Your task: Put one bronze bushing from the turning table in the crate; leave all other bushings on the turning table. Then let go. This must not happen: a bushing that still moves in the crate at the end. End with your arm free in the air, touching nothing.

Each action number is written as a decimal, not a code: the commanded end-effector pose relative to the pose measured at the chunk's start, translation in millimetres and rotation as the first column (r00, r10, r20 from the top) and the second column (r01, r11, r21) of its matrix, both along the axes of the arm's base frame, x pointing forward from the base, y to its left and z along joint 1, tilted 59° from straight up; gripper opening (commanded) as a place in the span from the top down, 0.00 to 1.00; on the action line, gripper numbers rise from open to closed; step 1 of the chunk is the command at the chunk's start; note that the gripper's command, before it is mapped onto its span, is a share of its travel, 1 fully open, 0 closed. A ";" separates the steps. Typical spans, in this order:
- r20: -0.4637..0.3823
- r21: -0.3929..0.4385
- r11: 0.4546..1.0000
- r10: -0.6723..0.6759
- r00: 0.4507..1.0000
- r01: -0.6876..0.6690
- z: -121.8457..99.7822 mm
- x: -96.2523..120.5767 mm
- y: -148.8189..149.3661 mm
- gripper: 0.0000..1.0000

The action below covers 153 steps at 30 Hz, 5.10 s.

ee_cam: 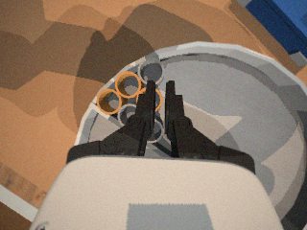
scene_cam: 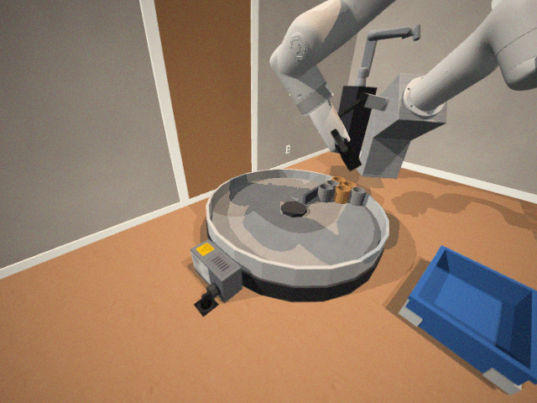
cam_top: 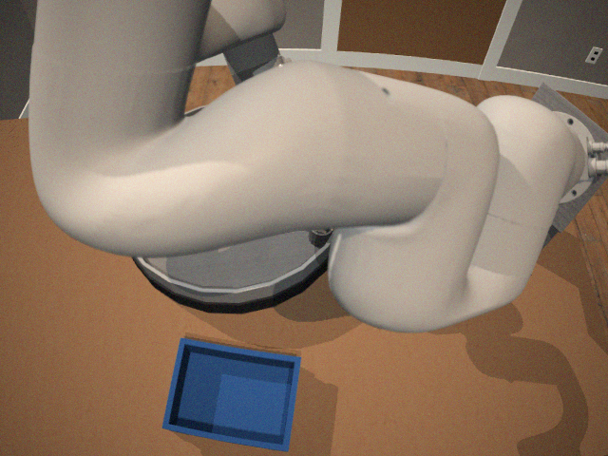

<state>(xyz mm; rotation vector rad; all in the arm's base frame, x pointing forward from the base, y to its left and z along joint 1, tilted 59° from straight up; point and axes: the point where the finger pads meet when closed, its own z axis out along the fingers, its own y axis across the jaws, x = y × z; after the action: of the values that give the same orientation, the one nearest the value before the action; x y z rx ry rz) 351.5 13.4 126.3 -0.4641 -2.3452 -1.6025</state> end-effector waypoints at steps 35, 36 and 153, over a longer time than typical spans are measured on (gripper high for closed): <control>0.003 -0.002 1.000 -0.003 1.000 0.003 0.3 0.3 -1.6 0.90; 0.004 -0.002 1.000 -0.003 1.000 0.003 0.3 0.3 -1.6 0.90; 0.408 -0.457 0.887 0.137 -0.903 -0.072 -16.2 21.8 14.2 0.90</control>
<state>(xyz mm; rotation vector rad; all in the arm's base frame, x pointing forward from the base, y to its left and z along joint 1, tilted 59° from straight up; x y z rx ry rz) 372.7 29.0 110.4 -1.5498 0.8536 0.5632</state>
